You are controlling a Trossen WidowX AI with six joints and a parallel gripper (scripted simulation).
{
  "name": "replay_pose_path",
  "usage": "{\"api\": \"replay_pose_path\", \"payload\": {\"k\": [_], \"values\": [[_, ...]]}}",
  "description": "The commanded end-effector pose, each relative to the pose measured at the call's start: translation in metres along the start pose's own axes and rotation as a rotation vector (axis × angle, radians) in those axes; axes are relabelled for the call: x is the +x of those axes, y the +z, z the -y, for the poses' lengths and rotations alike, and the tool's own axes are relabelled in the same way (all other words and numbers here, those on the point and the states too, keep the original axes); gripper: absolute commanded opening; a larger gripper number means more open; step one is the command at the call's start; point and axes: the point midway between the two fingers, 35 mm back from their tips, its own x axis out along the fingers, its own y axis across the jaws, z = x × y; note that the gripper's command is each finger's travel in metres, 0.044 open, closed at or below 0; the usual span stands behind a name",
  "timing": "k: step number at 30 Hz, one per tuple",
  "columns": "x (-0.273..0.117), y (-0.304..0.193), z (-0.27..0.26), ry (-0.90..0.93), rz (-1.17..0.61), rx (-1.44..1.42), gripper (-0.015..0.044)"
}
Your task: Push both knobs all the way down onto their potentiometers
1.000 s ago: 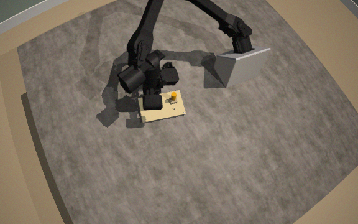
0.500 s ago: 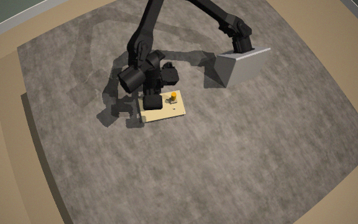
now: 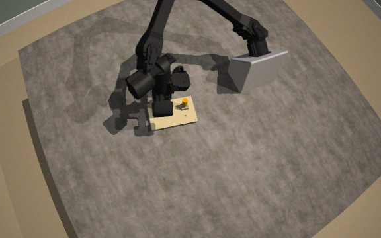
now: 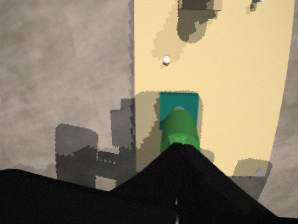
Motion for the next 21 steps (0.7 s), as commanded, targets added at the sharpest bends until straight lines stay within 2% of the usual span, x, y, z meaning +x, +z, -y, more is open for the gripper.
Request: {"api": "replay_pose_path", "payload": {"k": [1,21], "values": [[0.0043,-0.0002,-0.0008,0.004,0.003,-0.001,0.0],[0.0073,-0.0002,-0.0009,0.004,0.003,-0.001,0.0]]}}
